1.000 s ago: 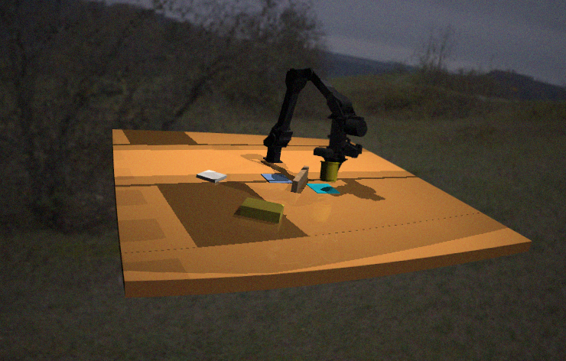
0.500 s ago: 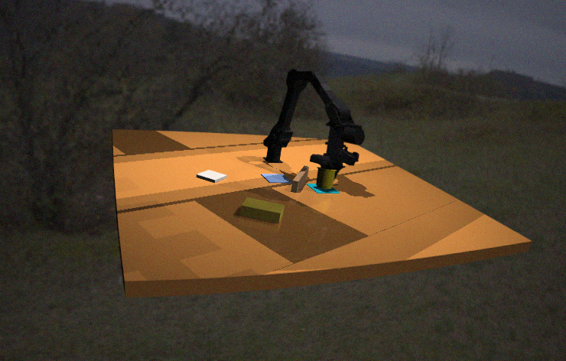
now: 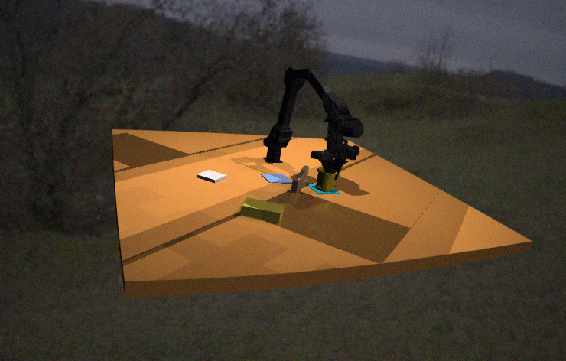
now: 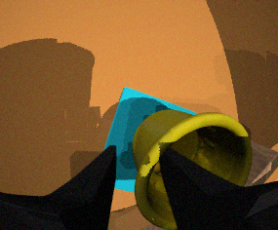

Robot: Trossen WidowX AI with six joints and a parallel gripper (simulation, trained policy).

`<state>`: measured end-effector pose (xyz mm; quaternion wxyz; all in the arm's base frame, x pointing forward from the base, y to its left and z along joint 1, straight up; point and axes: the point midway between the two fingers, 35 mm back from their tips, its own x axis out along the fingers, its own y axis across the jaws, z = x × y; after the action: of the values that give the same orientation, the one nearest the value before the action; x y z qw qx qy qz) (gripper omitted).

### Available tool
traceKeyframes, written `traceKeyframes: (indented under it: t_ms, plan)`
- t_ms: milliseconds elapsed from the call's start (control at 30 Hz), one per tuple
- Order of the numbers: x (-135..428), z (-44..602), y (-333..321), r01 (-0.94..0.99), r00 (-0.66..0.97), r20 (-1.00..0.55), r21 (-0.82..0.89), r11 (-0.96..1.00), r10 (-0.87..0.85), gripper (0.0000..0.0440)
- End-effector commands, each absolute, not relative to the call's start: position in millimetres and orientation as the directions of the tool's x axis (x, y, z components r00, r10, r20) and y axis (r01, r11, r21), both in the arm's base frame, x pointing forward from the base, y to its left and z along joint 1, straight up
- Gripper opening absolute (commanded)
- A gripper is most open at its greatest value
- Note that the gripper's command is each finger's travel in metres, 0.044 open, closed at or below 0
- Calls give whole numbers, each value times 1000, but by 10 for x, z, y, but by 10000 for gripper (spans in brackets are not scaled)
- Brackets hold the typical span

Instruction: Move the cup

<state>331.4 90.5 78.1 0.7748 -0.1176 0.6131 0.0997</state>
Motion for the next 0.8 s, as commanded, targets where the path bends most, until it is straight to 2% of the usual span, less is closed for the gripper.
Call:
traceKeyframes:
  t_ms: [0, 600, 700, 767]
  plan:
    - [3275, 871, 903, -303, 243, -970, -46, 952, 30, 143]
    - [3121, 1322, 857, -272, 317, -944, 4, 962, 93, 213]
    - [3119, 1421, 842, -266, 340, -935, 6, 964, 99, 240]
    - [3119, 1474, 829, -260, 351, -931, 7, 966, 101, 288]
